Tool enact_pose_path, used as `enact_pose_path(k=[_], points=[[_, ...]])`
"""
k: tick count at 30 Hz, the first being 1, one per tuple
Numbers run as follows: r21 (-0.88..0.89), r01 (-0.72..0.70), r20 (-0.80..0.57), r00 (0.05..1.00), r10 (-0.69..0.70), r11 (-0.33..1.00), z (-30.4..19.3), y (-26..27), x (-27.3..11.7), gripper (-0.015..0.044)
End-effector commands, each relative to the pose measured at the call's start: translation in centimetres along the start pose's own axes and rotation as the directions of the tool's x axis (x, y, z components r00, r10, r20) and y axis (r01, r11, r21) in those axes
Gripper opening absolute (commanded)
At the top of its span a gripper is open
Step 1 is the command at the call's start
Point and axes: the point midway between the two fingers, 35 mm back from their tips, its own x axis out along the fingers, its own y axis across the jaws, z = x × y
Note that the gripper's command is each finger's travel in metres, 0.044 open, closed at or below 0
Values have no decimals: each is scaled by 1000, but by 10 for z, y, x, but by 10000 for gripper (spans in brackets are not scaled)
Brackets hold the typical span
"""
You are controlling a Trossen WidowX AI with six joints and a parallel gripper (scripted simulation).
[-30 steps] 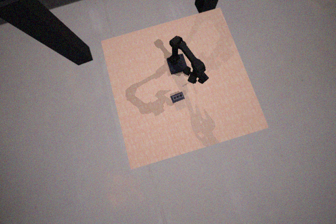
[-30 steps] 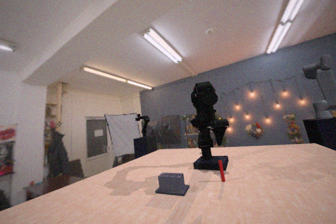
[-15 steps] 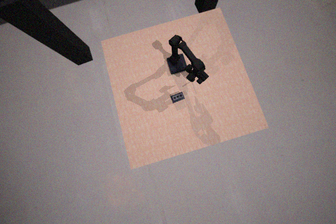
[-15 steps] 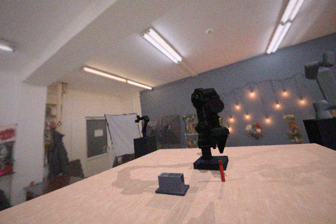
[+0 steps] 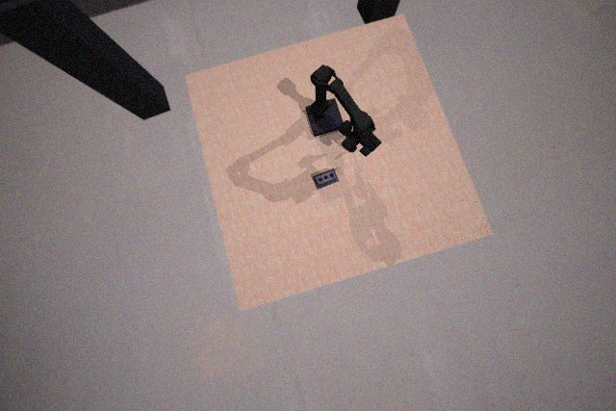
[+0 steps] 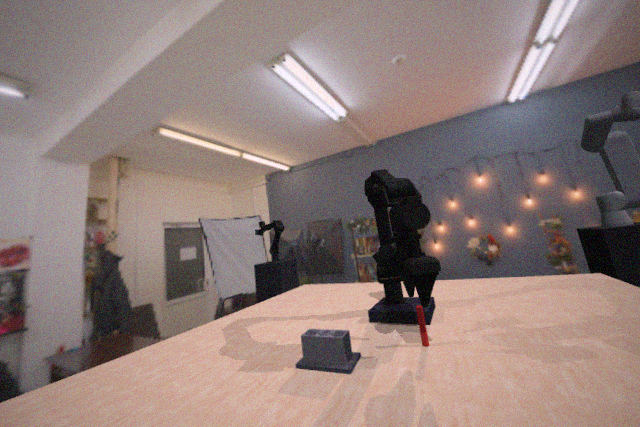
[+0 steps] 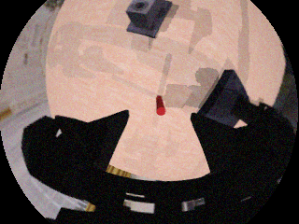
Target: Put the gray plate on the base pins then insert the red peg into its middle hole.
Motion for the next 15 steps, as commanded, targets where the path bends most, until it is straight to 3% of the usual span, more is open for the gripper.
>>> enact_pose_path(k=[1,15], points=[[5,7,-4,1000,-7,1000,-1,-1,8,440],[4,7,-4,1000,-7,1000,-1,-1,31,440]])
